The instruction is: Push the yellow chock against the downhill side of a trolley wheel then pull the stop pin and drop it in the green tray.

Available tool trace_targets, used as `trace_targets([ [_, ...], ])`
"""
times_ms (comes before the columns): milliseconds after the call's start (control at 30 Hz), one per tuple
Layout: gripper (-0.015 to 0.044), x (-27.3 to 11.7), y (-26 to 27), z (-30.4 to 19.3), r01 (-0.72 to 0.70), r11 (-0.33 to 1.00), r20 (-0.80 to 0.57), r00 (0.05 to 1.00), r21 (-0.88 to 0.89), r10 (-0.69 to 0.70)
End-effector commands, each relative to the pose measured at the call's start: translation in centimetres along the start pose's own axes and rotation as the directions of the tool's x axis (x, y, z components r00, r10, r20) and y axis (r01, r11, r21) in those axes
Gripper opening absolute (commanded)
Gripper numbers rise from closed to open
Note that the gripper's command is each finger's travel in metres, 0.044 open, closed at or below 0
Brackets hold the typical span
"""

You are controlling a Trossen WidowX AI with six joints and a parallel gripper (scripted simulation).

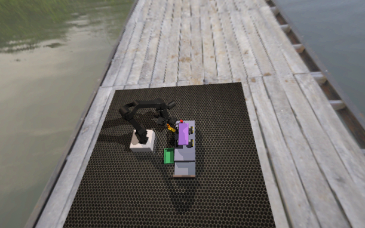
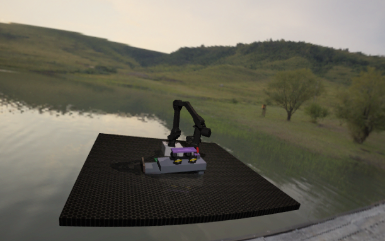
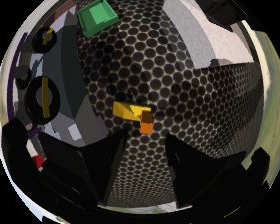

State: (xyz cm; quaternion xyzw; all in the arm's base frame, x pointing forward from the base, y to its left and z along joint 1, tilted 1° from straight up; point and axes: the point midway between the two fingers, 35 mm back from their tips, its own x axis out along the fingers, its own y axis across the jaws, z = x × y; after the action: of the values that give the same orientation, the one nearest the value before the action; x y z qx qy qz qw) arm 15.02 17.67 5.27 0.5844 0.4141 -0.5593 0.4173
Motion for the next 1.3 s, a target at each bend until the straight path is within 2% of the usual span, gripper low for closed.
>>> trace_targets([
  [0, 0.019, 0.3, 0.0, -0.1, 0.002, 1.0, -0.003, 1.0, 0.005, -0.002],
  [1267, 0.019, 5.6, 0.0, -0.1, 0.002, 1.0, -0.002, 1.0, 0.005, -0.002],
])
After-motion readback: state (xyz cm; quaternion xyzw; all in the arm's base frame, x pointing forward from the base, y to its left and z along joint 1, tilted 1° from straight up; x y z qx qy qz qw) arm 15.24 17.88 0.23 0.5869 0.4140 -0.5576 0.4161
